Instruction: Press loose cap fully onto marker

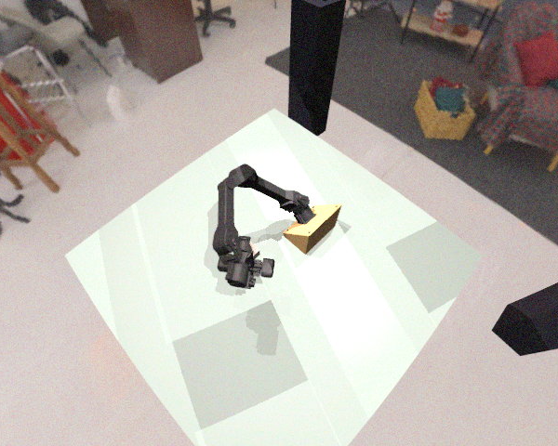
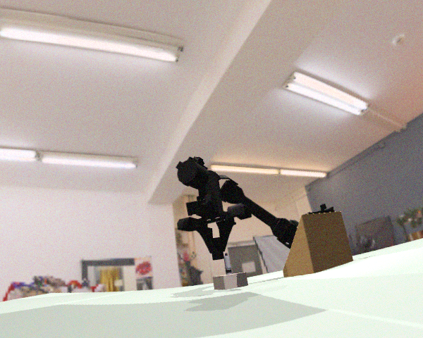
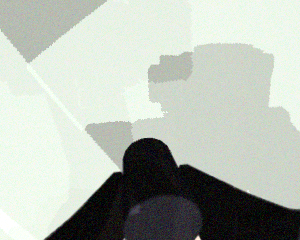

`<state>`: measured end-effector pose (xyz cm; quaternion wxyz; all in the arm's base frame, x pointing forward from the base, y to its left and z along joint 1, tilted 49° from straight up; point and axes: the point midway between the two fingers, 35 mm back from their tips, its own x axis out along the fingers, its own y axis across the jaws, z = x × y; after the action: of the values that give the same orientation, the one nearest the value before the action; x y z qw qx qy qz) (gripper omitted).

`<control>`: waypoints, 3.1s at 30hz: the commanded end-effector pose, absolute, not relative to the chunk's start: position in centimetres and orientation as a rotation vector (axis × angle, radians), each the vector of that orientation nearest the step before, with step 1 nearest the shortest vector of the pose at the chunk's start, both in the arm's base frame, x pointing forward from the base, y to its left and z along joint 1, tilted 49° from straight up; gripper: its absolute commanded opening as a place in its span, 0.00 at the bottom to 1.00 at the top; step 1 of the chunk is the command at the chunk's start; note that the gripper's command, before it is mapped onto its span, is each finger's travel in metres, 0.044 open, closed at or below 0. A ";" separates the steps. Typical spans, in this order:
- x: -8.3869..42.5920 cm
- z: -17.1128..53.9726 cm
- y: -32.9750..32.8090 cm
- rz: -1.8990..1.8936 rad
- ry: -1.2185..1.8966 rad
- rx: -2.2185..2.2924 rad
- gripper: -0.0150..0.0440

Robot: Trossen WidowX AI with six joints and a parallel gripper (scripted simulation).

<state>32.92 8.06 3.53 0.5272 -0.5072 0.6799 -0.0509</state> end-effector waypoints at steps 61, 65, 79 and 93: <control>26.0 11.6 2.2 -0.121 1.629 -1.207 0.25; 26.1 11.2 1.7 -0.121 1.629 -1.207 0.25; 26.1 9.7 0.0 -0.123 1.628 -1.208 0.25; 26.1 9.3 -0.6 -0.124 1.629 -1.208 0.25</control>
<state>26.10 -0.51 9.26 0.5276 -0.5032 0.6825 -0.0525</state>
